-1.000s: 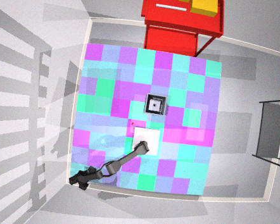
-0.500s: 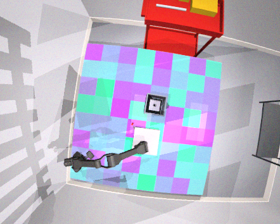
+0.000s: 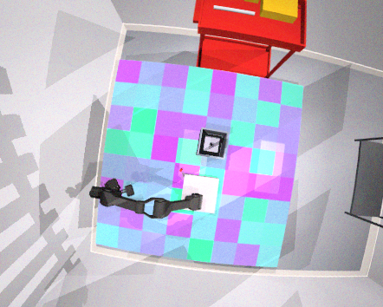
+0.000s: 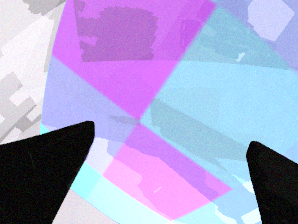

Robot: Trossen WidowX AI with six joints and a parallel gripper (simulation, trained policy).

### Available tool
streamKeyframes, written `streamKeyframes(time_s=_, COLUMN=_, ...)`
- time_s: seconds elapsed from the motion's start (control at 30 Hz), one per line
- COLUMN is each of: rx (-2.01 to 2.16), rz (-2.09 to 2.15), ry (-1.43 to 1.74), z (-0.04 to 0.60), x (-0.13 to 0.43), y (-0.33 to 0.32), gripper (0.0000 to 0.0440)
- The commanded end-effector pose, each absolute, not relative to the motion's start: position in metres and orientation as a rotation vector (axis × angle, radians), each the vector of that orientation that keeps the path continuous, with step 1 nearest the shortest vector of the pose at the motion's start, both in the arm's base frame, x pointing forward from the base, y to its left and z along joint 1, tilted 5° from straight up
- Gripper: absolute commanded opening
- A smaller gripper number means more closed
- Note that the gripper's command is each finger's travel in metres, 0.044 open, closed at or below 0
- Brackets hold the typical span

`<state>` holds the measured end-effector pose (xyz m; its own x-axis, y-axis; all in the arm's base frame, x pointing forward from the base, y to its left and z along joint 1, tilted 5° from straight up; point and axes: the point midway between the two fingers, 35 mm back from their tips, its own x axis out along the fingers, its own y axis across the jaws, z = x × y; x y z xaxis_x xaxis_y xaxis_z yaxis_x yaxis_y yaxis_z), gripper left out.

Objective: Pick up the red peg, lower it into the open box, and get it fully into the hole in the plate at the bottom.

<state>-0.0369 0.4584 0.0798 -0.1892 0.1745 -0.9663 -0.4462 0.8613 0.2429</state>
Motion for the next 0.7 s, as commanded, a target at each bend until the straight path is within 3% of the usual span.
streamKeyframes(time_s=0.0, rx=-0.136, rz=0.461, ry=1.651, z=0.090, x=0.000, y=0.447, gripper=0.0440)
streamKeyframes(time_s=0.67, rx=0.325, rz=-0.153, ry=1.547, z=0.138, x=0.169, y=0.321, gripper=0.0440)
